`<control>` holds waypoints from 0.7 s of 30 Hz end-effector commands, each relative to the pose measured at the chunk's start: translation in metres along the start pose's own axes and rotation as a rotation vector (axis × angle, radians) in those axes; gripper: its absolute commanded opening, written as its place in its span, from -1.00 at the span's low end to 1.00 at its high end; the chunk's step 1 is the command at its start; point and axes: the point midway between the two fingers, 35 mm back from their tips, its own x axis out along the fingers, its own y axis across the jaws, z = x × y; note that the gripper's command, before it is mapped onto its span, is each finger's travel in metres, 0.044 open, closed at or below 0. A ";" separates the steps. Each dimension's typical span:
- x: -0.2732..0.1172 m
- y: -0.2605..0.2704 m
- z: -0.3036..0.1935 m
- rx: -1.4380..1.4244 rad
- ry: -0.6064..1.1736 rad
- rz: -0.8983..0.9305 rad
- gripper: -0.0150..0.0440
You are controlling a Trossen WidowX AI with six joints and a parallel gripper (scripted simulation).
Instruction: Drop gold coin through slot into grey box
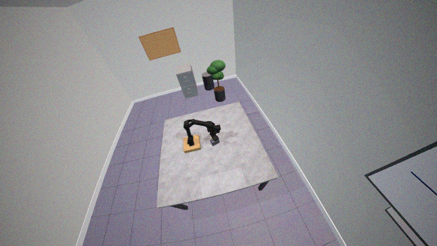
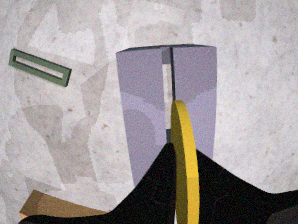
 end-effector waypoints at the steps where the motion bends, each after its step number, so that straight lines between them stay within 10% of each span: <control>1: 0.003 0.001 -0.002 0.007 0.004 0.001 -0.49; 21: 0.009 0.000 -0.001 -0.002 0.004 0.001 -0.49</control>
